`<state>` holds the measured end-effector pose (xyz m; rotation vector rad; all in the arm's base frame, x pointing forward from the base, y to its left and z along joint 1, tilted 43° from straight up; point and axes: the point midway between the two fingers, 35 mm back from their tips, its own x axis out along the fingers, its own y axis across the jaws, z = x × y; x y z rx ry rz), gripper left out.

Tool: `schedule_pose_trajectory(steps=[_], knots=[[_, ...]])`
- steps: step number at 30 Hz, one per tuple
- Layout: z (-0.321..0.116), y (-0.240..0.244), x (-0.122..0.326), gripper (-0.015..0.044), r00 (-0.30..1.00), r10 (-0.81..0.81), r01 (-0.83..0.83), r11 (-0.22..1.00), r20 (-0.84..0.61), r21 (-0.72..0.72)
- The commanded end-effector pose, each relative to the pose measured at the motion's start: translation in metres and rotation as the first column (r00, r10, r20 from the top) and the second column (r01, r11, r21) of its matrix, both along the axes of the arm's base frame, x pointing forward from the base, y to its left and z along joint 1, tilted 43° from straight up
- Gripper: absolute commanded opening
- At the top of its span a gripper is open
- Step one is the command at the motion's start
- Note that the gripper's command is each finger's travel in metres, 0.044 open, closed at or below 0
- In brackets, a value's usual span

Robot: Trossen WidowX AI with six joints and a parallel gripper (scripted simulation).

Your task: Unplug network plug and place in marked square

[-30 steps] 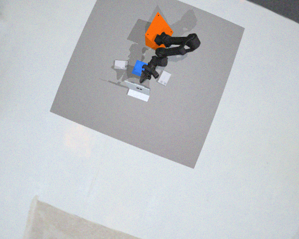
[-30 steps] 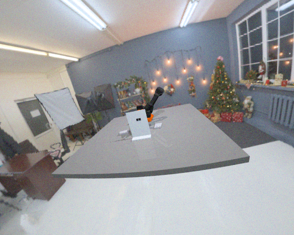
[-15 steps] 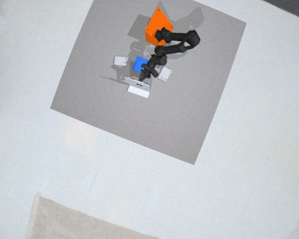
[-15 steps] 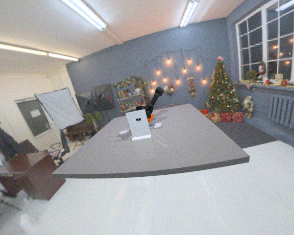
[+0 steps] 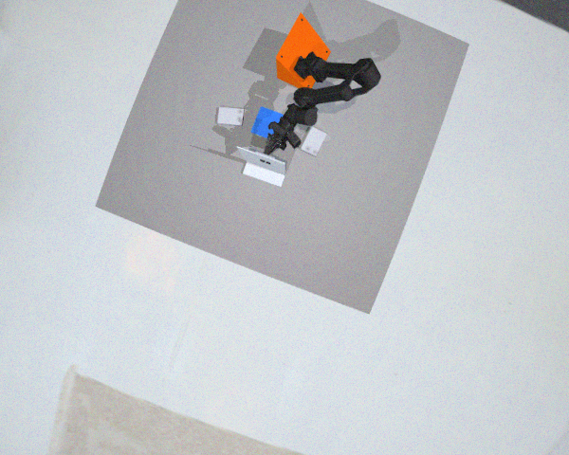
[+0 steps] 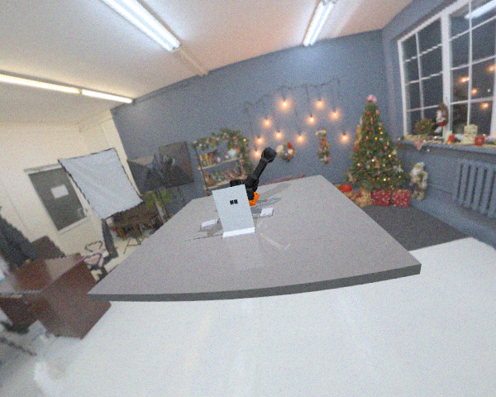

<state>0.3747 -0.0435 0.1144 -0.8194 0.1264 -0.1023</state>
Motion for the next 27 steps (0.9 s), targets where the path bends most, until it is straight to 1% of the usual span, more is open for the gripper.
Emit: schedule_pose_trajectory(steps=[1, 27], knots=[[-0.001, -0.001, 0.000, 0.0000, 1.000, -0.004, 0.004, 1.000, -0.004, 0.000], [-0.002, 0.000, -0.015, 0.0000, 1.000, -0.004, 0.004, 1.000, -0.005, 0.000]])
